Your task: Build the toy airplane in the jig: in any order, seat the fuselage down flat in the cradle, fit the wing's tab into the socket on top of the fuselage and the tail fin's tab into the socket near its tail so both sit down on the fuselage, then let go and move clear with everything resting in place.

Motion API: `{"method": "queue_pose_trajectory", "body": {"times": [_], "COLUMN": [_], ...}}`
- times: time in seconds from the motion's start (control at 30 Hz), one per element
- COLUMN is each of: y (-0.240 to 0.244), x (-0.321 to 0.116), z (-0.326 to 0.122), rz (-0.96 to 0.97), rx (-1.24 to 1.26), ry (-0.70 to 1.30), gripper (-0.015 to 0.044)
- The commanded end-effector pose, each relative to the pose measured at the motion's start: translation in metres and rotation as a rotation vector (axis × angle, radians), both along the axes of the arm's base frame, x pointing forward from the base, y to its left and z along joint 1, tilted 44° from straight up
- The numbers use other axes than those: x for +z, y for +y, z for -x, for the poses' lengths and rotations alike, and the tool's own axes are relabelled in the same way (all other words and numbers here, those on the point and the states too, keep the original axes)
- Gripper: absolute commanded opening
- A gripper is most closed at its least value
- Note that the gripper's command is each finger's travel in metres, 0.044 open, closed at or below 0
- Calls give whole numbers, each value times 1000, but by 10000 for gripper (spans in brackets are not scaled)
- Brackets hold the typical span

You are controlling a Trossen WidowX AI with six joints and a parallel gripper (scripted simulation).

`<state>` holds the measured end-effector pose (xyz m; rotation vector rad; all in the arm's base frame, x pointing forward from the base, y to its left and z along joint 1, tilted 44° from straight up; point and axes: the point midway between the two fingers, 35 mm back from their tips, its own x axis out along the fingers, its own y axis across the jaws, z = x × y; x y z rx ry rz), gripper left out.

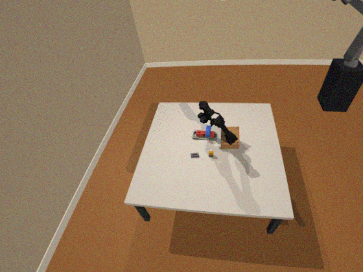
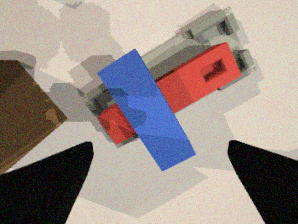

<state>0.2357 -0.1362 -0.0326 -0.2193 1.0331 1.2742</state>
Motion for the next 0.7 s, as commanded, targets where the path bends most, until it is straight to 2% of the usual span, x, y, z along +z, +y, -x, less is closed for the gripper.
{"method": "queue_pose_trajectory", "body": {"times": [0.0,0.13,0.67], "y": [0,1,1], "x": [-1,-2,-2], "z": [0,0,0], "rz": [48,65,65], "rx": [-511,-689,-689], "ry": [481,645,645], "gripper": [440,440,440]}}
